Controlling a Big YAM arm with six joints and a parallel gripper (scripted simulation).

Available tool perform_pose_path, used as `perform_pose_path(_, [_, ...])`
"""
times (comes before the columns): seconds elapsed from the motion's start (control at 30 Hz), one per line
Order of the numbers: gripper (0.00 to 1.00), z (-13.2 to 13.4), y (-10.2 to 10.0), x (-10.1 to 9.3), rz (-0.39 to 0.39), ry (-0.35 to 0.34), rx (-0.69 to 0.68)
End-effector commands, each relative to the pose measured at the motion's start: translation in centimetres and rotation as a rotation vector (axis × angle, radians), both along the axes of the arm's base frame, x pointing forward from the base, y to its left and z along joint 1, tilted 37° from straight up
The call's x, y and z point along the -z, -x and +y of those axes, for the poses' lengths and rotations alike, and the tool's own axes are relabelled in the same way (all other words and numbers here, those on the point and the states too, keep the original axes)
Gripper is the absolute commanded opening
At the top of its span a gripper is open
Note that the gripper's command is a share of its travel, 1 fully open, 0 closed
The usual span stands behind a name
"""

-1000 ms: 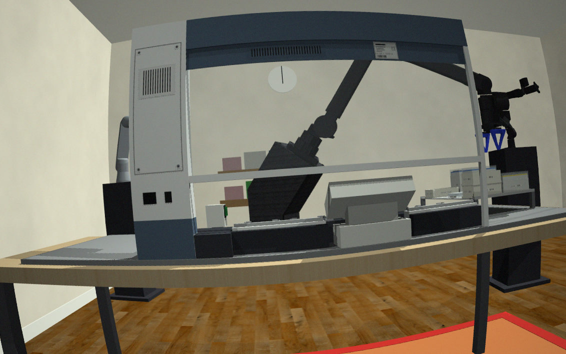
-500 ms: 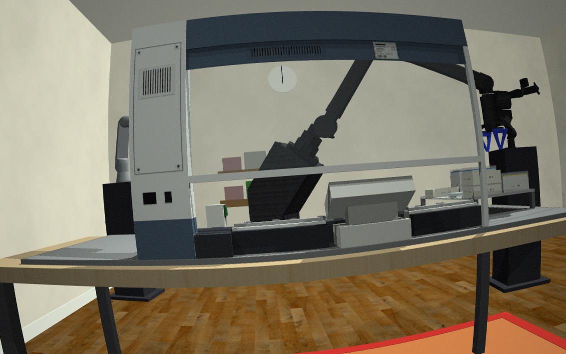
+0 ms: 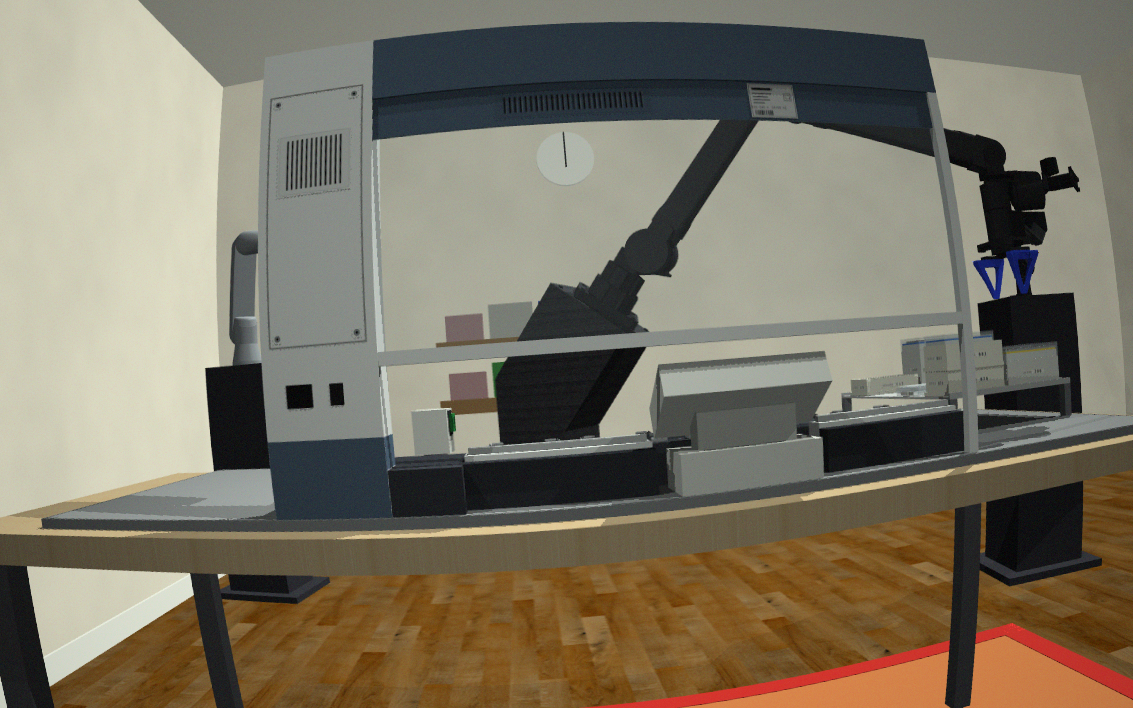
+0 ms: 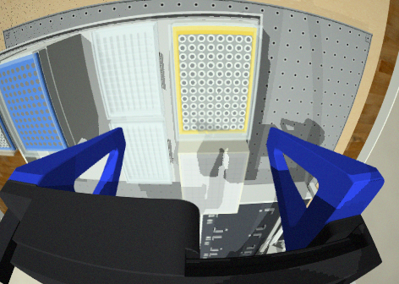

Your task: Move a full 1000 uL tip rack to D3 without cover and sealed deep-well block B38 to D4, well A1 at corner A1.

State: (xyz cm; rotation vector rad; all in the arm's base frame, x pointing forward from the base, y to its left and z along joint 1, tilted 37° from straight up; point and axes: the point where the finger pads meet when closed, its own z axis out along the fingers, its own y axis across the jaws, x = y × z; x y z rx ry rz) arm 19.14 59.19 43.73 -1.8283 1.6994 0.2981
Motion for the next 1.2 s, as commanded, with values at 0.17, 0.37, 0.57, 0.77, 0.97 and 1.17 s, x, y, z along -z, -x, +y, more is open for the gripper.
perform_pose_path(0.17, [1.0,0.4,-2.4,-2.3,-0.027,-0.021,-0.02])
perform_pose_path(0.37, [1.0,-0.2,-1.9,-2.7,-0.027,-0.035,-0.014])
perform_pose_path(0.57, [1.0,-0.2,-1.9,-2.7,-0.027,-0.035,-0.014])
perform_pose_path(0.77, [1.0,-0.2,-1.9,-2.7,-0.027,-0.035,-0.014])
perform_pose_path(0.97, [1.0,-0.2,-1.9,-2.7,-0.027,-0.035,-0.014])
perform_pose_path(1.17, [1.0,-0.2,-1.9,-2.7,-0.027,-0.035,-0.014])
